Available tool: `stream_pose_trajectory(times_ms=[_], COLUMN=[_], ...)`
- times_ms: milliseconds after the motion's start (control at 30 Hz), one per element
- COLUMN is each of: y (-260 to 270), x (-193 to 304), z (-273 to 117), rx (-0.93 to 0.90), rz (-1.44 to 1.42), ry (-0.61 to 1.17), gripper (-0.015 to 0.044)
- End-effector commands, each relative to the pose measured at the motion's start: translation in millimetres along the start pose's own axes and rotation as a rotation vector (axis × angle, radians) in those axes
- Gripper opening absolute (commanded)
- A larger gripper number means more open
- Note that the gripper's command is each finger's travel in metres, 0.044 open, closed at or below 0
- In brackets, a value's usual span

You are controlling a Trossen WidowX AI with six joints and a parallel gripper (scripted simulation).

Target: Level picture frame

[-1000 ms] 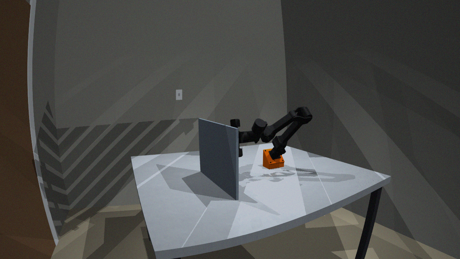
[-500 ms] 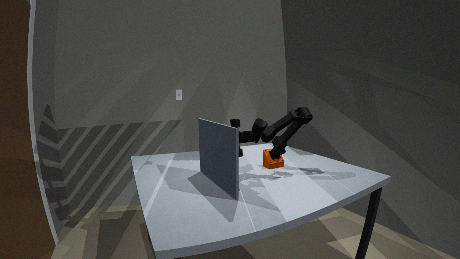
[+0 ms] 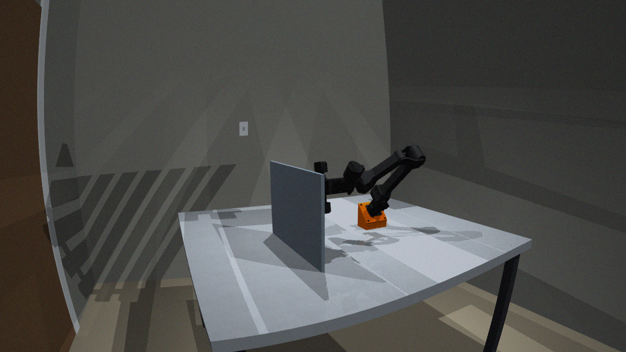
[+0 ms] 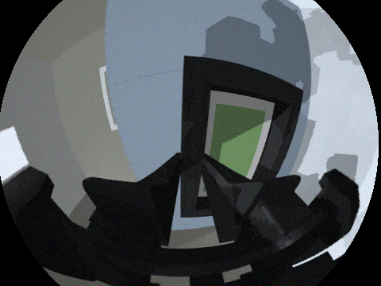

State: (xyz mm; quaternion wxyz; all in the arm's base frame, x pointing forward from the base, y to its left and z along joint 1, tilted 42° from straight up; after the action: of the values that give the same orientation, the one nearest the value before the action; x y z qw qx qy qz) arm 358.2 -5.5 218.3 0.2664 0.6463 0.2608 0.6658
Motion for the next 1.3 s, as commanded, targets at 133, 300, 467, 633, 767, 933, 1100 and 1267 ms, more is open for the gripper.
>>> stream_pose_trajectory(times_ms=[133,300,467,633,767,933,1100,1267], y=[4.6,4.6,4.3,3.9,2.6,1.0,-0.6,-2.3], x=[1.5,1.7,2.1,2.1,2.1,2.1,2.2,2.2], z=[0.9,0.9,0.9,0.9,0.9,1.0,1.0,1.1], rx=[-0.017,-0.017,-0.017,-0.017,-0.017,-0.017,-0.017,-0.017], rz=[-0.004,-0.004,-0.004,-0.004,-0.004,-0.004,-0.004,-0.004], ry=[0.001,0.001,0.001,0.001,0.001,0.001,0.001,0.001], gripper=[0.0000,0.0000,0.0000,0.0000,0.0000,0.0000,0.0000,0.0000])
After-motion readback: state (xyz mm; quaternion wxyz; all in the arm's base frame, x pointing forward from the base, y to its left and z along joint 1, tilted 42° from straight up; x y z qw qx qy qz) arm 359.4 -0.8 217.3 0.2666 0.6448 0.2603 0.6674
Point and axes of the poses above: the point midway between the two fingers, 35 mm back from their tips, its own z axis out along the fingers, its own y axis across the jaws, x = y × z, the point moved 1 cm from there along -z, back along the fingers, and after that the axes turned 4 degrees about -z, right-handed, at the moved point
